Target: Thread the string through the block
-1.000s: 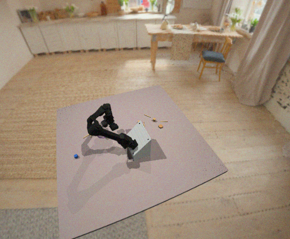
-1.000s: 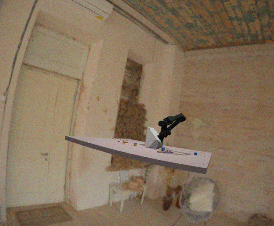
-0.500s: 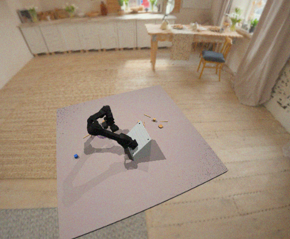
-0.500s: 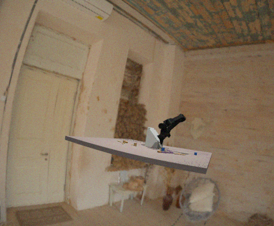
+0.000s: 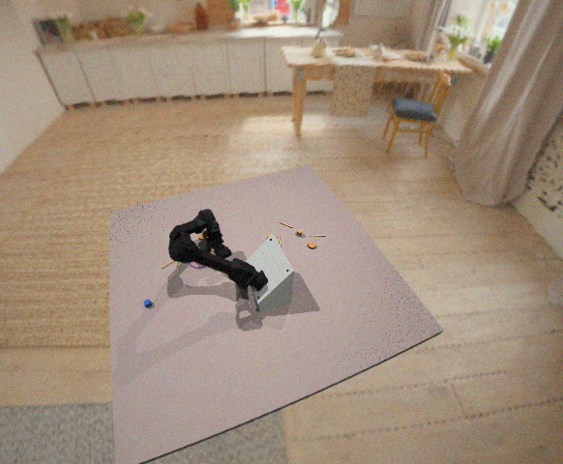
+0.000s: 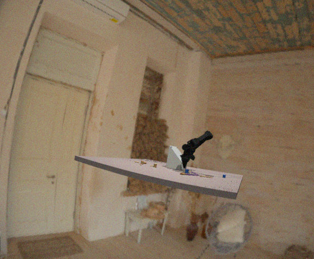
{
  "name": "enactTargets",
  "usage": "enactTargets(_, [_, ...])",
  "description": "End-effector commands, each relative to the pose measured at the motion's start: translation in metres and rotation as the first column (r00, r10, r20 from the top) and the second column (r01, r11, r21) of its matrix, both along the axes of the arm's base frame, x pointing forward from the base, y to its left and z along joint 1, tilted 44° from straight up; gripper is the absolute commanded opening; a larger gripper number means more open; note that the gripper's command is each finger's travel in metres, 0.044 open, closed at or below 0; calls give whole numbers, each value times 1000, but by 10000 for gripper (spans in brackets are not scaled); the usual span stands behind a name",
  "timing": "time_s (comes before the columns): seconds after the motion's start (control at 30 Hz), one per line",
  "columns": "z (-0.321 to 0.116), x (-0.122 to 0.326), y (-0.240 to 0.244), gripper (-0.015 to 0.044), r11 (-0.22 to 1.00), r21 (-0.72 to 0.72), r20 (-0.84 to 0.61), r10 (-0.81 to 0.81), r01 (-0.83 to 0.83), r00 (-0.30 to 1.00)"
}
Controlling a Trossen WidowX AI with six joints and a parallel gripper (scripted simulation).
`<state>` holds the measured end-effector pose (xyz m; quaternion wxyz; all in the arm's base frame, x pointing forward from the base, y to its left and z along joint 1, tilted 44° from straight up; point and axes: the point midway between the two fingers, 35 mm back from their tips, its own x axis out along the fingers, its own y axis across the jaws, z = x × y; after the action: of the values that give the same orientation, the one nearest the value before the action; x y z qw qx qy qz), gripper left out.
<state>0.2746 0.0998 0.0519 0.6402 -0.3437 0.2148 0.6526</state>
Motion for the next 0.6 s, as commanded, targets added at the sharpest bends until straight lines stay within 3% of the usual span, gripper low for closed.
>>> enactTargets(0.0, [-8,-1,5,125,1000,3,-13,-3,3,1000])
enactTargets(0.57, [-22,-3,21,125,1000,8,-13,-3,3,1000])
